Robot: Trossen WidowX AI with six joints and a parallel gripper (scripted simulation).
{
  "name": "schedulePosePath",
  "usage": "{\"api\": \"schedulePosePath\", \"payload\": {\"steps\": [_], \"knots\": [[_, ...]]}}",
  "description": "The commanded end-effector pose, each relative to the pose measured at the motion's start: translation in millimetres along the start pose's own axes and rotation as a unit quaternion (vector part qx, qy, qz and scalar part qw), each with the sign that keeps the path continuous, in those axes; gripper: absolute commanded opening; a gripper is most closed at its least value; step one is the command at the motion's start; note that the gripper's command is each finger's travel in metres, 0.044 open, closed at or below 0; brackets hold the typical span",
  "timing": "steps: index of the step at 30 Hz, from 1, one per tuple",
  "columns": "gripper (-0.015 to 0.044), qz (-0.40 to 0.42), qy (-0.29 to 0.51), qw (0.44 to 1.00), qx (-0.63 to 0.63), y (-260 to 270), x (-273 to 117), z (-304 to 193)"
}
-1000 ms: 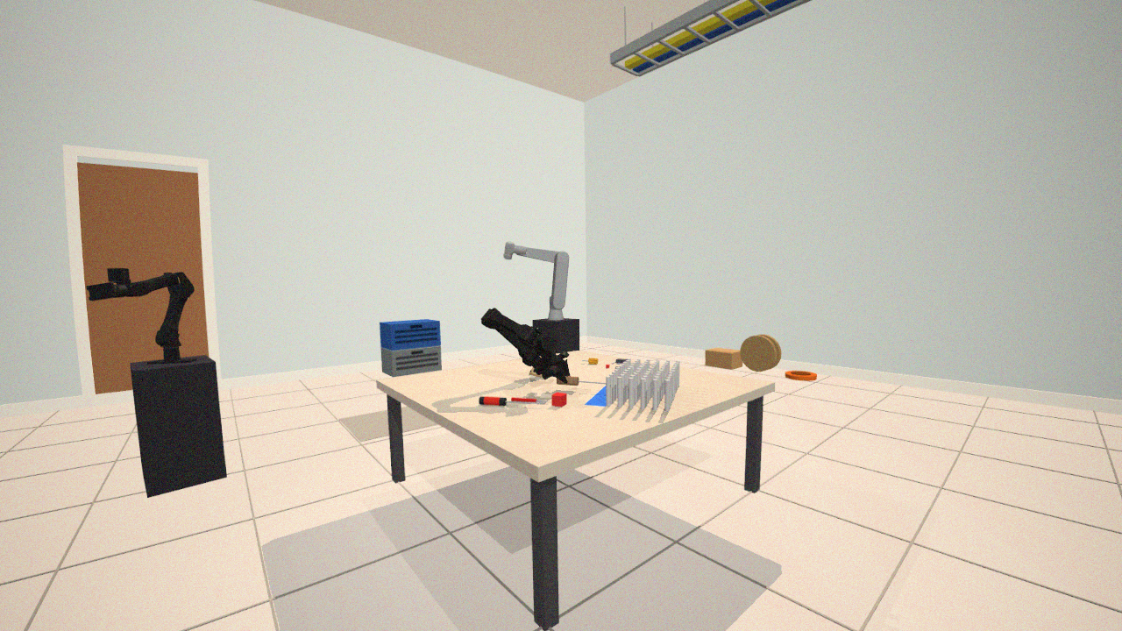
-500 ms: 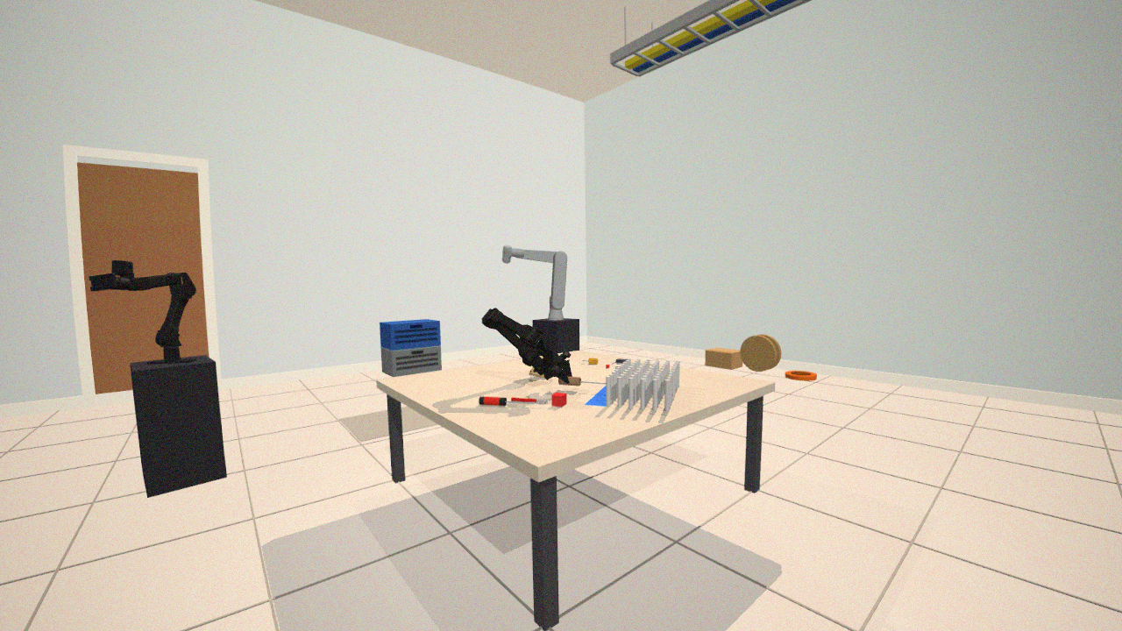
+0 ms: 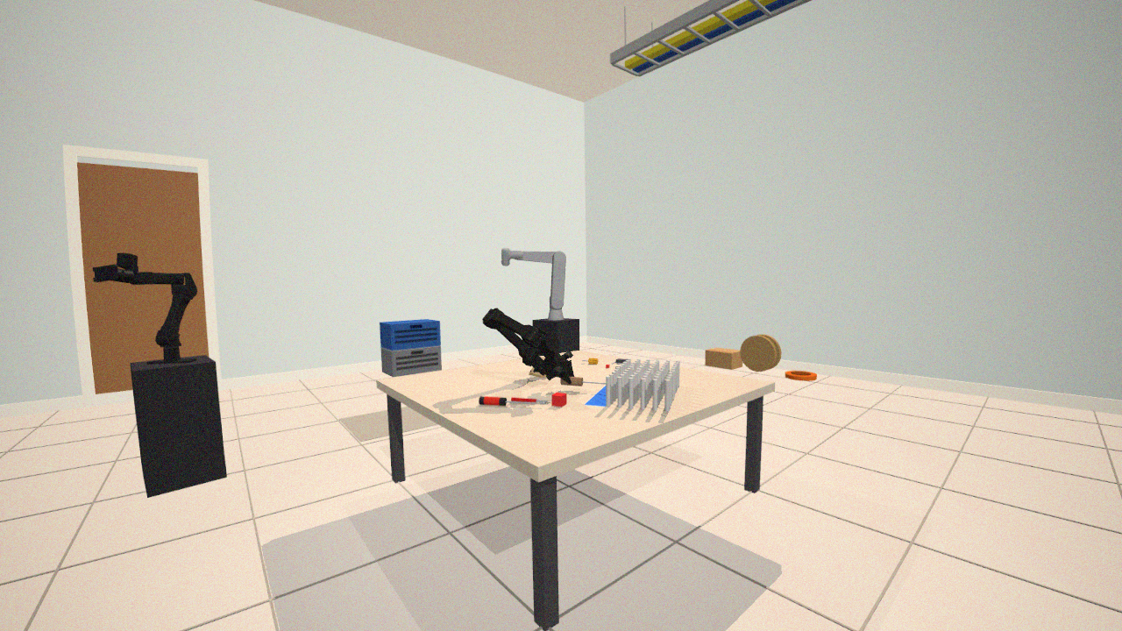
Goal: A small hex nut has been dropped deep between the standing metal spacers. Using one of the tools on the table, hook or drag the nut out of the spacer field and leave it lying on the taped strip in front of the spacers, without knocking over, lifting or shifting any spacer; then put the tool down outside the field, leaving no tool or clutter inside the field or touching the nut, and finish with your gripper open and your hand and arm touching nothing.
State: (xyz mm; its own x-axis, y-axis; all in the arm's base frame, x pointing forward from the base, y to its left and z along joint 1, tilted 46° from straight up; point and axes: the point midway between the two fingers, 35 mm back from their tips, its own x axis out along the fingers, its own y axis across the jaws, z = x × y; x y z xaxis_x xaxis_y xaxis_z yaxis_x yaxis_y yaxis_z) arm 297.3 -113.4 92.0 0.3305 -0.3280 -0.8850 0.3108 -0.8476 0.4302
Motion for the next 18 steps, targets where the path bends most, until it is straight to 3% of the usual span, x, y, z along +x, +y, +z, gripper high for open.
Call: {"api": "schedulePosePath", "payload": {"steps": [1,18], "knots": [[0.0,0.003,0.005,1.0,0.002,1.7,0.1,-5.7],[0.0,0.003,0.006,1.0,0.002,2.0,6.0,-14.7]]}}
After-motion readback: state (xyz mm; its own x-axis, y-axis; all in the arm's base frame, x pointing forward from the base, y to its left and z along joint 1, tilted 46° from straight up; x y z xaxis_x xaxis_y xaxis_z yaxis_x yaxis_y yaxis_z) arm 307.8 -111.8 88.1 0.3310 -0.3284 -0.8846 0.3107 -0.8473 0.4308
